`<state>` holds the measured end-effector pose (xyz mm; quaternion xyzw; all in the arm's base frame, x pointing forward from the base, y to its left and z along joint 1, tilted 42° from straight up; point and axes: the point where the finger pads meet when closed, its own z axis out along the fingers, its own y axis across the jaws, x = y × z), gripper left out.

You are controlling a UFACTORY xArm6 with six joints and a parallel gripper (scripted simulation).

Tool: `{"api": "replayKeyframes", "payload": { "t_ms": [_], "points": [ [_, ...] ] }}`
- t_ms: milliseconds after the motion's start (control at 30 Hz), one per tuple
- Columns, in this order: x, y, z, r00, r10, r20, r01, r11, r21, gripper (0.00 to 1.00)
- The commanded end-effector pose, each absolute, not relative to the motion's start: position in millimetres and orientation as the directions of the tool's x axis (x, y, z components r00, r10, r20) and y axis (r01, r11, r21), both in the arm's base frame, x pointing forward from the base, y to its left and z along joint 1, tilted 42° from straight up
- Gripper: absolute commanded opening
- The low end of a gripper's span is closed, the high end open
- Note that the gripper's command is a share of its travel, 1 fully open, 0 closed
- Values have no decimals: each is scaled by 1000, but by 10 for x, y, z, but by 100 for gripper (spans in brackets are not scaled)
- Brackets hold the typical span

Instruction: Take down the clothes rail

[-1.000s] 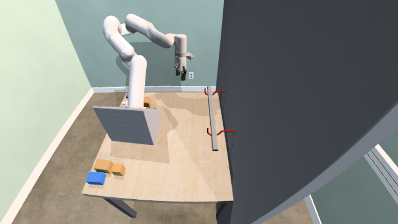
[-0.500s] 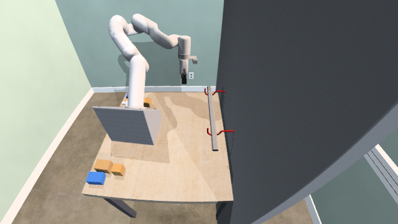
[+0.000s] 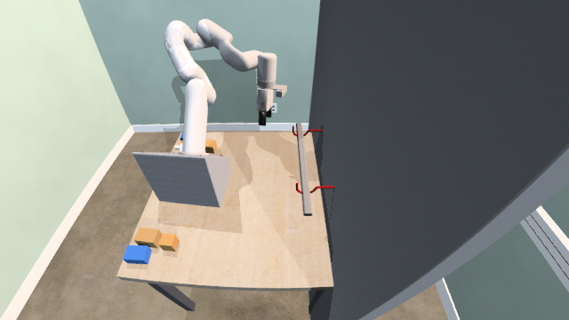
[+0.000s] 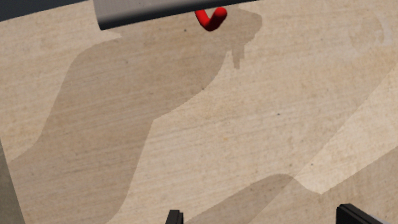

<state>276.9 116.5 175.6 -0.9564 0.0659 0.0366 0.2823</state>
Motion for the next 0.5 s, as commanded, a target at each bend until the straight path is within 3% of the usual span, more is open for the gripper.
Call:
{"api": "replayKeyframes", "payload": {
  "t_ms": [0, 467],
  "points": [
    [2814, 1034, 1685, 969, -186, -160, -243, -817, -523, 100],
    [2863, 568, 1399, 832, -439, -339, -554, -701, -450, 100]
  ]
}}
